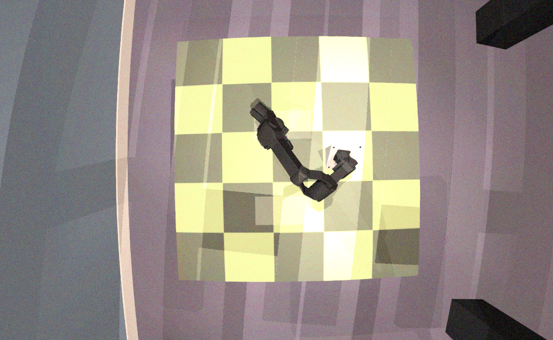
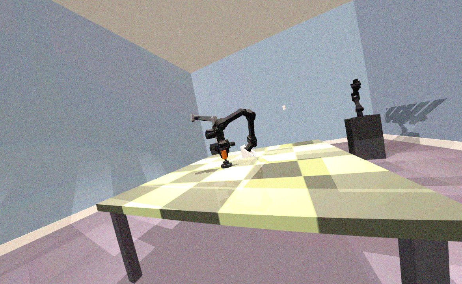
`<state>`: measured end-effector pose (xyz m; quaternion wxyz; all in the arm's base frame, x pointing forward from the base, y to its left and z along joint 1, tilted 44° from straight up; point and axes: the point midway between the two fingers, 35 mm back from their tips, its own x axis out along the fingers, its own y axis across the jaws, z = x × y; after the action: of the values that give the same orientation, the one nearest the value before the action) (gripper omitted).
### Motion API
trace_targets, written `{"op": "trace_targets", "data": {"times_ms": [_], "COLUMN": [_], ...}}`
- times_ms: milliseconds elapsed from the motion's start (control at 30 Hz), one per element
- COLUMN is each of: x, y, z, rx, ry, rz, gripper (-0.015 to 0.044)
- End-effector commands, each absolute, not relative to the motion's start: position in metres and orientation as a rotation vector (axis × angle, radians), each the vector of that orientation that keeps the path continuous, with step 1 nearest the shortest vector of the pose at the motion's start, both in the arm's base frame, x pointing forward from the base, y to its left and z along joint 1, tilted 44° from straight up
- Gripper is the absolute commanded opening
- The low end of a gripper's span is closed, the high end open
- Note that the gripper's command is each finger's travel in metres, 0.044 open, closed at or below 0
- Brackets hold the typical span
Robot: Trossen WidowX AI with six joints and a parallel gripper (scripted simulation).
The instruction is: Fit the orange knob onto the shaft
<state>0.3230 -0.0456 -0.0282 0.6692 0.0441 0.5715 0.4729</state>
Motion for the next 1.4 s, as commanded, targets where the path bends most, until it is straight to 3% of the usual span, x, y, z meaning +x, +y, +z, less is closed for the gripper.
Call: {"op": "trace_targets", "data": {"times_ms": [0, 1367], "x": [0.3221, 0.3196], "y": [-0.0451, -0.0464], "z": [-0.0284, -0.0252], "rx": [0.094, 0.052], "ry": [1.283, 1.253], "rz": [1.069, 1.104], "gripper": [0.0, 0.0]}}
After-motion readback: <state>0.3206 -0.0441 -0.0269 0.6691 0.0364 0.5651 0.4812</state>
